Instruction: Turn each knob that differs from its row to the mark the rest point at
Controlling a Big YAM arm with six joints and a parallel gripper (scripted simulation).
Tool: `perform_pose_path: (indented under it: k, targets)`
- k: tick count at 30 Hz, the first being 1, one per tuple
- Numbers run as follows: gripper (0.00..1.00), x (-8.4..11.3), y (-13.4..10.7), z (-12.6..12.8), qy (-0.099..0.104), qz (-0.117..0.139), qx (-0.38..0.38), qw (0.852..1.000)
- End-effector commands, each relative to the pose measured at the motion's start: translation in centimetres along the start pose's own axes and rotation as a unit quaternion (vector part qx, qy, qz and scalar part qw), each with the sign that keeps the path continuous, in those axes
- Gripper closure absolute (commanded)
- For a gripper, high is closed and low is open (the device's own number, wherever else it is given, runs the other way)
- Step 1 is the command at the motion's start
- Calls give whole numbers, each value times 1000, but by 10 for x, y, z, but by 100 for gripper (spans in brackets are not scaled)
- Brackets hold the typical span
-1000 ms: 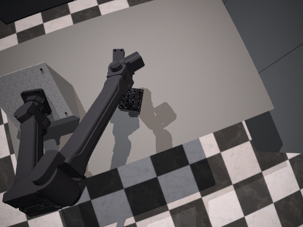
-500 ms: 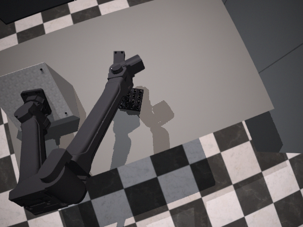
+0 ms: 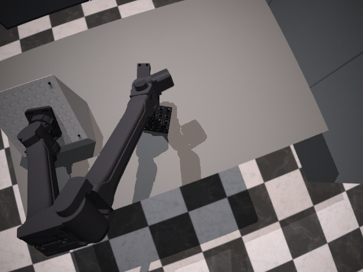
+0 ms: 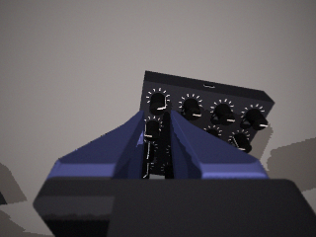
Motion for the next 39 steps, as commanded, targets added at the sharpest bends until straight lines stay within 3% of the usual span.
perform_pose_path:
  k: [1, 39]
  targets:
    - [81, -4, -2, -3, -3, -2, -1, 1000]
    - [81, -3, -2, -7, -10, -5, -5, 1000]
Point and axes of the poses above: the point where the finger pads meet when closed, its own x axis back along the fingers, its own z axis across the jaws, y = z × x, the point moved 6 cm from there along x, back along the fingers, and after that the axes turned 1 degree about -x, right-handed, at the moved point
